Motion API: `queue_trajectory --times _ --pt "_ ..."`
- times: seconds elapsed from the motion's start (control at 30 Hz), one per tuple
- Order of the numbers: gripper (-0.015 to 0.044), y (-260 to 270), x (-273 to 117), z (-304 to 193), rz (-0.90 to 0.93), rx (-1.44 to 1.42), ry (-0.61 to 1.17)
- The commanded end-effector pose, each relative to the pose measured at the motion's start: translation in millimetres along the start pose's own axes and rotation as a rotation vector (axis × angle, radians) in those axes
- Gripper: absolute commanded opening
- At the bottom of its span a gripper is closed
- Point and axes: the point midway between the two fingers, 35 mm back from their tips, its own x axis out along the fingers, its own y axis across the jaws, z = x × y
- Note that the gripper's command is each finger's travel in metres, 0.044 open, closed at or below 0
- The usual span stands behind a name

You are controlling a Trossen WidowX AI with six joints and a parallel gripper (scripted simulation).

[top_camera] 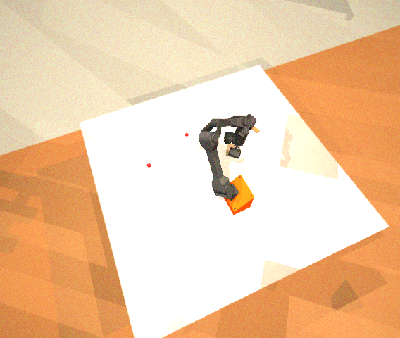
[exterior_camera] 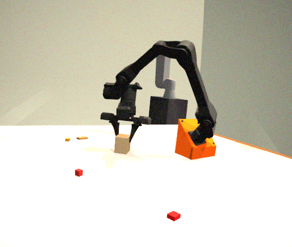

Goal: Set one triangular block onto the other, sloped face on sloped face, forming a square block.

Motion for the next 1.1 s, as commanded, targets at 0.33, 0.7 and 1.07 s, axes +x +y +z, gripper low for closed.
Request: queue_trajectory --times 0.33,0.7,1.07 --pt "0.0 -0.1 0.8 0.3 0.0 0.001 -0.002" --pt "0.021 0.1 0.9 0.1 0.001 0.001 0.0" --pt "0.044 0.1 0.9 0.1 0.001 0.001 0.0"
